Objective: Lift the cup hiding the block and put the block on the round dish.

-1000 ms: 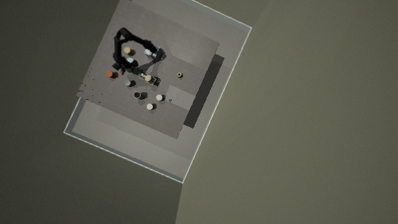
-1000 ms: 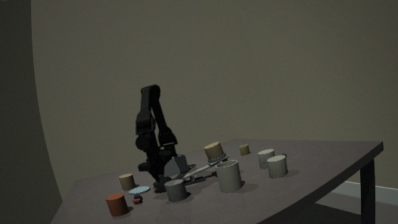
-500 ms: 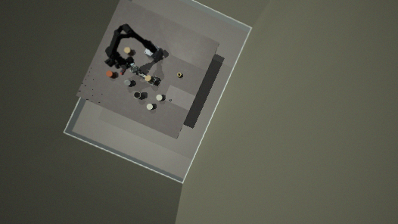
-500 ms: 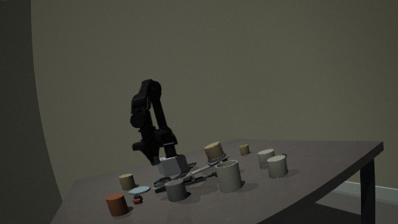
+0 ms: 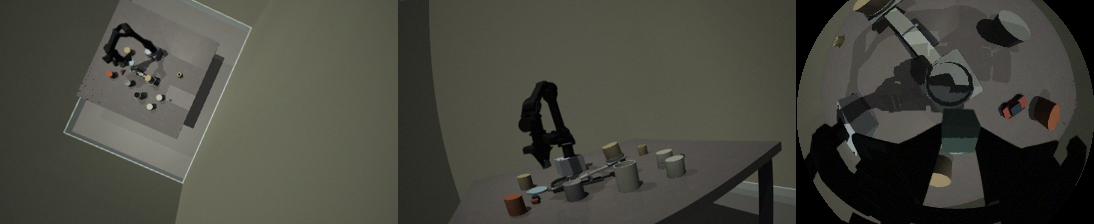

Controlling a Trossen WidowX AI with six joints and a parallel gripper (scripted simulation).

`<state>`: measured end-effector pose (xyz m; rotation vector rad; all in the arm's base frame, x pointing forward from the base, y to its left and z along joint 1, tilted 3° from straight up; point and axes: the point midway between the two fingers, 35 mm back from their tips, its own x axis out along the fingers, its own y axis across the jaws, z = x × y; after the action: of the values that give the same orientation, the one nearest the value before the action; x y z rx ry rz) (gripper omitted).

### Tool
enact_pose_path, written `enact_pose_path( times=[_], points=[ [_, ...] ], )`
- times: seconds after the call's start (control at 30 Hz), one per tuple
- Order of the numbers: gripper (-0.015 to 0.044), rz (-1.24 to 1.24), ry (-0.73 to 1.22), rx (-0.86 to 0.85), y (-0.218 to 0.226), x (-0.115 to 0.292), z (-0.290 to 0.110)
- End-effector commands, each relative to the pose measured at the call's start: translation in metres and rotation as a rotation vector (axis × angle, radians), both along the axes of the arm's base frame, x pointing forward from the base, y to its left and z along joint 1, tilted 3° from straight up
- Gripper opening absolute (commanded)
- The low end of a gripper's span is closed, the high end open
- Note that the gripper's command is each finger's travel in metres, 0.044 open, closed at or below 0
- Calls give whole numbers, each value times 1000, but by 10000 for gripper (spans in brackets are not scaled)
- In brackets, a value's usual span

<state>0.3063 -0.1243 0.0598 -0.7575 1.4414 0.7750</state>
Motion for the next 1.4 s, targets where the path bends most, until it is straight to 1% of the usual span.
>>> enact_pose_path(
  times=[0.0,0.63,0.83,1.1,1.37],
  points=[
    [0,-3,5,0,-15,-6,-9],
    [0,2,10,-6,-73,-39,-39],
    [0,2,10,-6,-75,-40,-45],
    [0,2,11,-6,-75,-42,-80],
    [0,2,11,-6,-75,-42,-84]
  ],
)
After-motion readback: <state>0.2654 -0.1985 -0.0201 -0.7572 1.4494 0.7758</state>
